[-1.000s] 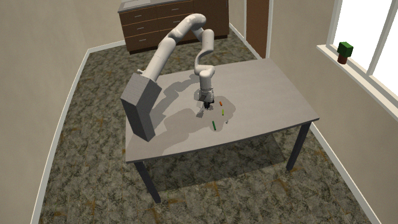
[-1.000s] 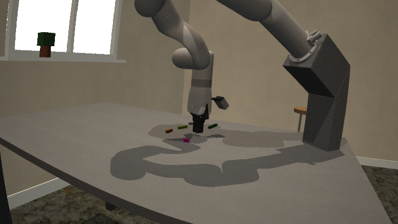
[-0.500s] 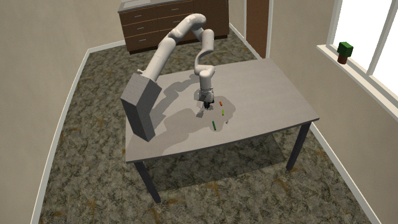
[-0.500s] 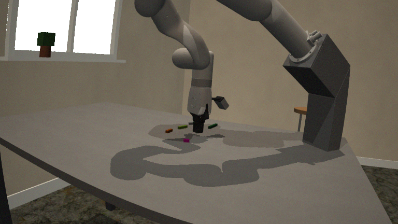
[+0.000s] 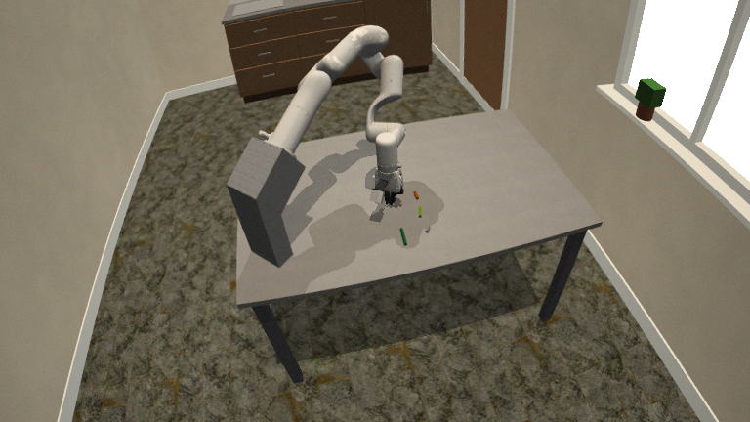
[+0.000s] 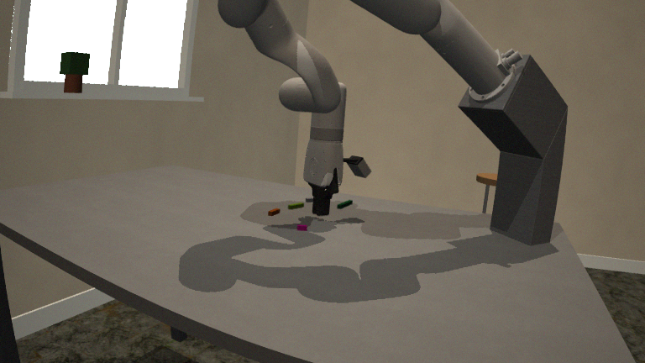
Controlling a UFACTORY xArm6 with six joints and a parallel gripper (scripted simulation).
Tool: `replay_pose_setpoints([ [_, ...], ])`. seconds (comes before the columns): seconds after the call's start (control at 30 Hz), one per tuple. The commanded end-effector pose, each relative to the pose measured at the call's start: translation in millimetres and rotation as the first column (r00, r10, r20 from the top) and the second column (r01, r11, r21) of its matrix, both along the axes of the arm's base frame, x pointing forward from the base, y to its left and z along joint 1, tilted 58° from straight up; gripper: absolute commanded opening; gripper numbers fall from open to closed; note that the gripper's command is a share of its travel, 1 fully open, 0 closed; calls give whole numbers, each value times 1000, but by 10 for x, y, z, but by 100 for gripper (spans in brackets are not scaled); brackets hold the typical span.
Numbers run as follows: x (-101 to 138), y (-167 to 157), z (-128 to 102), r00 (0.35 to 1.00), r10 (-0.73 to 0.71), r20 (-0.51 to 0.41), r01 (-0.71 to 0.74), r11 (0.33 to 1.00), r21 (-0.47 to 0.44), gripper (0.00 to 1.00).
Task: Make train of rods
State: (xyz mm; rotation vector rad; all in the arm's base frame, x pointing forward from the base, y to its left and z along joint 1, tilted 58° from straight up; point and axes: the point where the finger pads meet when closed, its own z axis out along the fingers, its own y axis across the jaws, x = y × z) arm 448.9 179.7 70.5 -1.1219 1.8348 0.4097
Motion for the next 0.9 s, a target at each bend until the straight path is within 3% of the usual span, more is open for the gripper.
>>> replay_pose_setpoints([
  [0.0, 5, 0, -2, 1000, -1, 0, 1, 1000, 0, 4],
  [0.87, 65, 75, -61, 1000, -1, 0, 1, 1000, 0, 4],
])
